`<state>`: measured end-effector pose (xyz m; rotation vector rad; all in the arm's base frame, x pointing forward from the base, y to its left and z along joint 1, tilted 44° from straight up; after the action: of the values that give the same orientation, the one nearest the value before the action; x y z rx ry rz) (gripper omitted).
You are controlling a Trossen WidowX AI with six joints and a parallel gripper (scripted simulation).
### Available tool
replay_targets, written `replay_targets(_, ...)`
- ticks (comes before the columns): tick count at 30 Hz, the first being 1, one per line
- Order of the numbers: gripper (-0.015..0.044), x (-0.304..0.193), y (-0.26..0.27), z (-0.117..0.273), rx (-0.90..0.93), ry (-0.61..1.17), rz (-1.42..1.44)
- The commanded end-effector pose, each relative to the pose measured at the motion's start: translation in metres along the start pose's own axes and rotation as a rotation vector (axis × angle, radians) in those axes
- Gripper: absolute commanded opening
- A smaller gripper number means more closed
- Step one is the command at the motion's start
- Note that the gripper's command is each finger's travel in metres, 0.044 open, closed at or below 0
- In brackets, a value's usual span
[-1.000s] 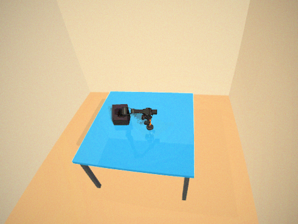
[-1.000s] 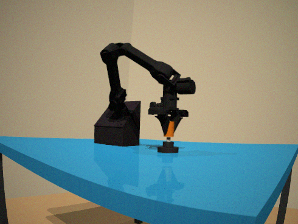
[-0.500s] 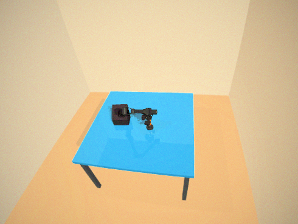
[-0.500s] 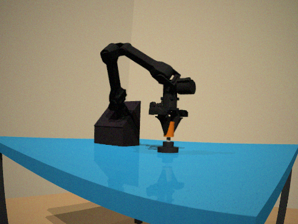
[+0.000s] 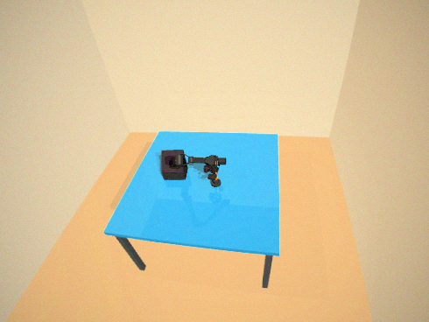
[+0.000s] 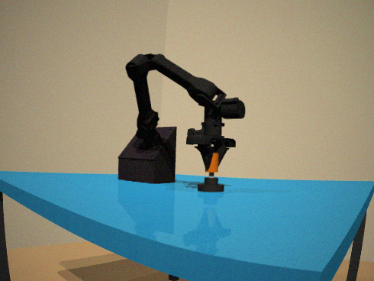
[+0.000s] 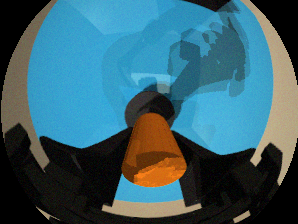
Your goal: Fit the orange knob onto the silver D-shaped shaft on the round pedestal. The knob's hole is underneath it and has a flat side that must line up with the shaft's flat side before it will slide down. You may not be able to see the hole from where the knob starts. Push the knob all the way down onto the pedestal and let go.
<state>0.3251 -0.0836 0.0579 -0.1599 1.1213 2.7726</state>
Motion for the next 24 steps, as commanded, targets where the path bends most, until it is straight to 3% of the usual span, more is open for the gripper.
replay_targets(1, 0.0, -0.0003, 0.0, 0.0, 0.001, 0.003, 0.001)
replay_targets(11, 0.0, -0.0018, 0.0004, 0.0049, 0.001, 0.003, -0.088)
replay_targets(24, 0.0, -0.0046, 0.0005, 0.0031, -0.001, 0.004, -0.943)
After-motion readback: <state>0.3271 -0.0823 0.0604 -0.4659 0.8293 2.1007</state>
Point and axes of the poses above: the point midway between the two fingers, 35 mm back from their tips, its own z axis back along the fingers, its own y axis across the jaws, x = y × z, the point moved 2 cm from there along z, back along the fingers, and after that the axes turned 2 degrees about -z, right-handed, at the moved point
